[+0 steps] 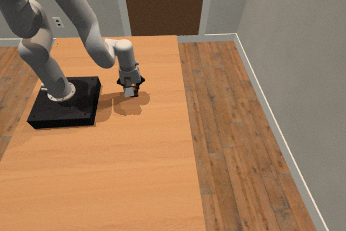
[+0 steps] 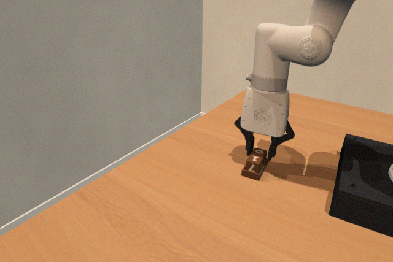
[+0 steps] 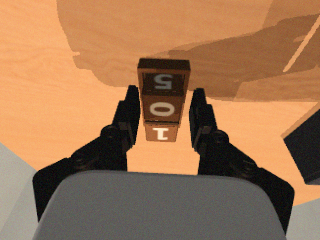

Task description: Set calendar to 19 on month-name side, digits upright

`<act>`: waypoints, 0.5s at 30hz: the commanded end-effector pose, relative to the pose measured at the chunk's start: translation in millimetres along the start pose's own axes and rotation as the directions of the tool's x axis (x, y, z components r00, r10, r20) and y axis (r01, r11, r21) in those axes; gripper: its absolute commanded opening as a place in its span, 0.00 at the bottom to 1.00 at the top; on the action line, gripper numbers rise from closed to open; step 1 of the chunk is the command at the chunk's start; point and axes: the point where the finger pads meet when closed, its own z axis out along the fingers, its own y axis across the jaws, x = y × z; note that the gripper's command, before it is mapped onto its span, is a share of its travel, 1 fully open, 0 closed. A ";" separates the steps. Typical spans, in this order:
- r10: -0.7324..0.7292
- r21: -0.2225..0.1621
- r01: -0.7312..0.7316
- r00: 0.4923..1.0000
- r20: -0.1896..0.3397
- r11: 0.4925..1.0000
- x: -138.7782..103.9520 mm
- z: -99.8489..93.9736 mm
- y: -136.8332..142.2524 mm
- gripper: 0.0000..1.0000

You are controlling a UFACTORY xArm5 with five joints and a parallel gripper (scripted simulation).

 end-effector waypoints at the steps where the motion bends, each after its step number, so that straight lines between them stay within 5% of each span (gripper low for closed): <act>1: 0.000 0.004 0.000 1.000 0.000 1.000 0.0 2.9 -1.7 0.49; 15: 0.000 0.004 0.000 1.000 0.000 1.000 0.1 8.7 -1.7 0.49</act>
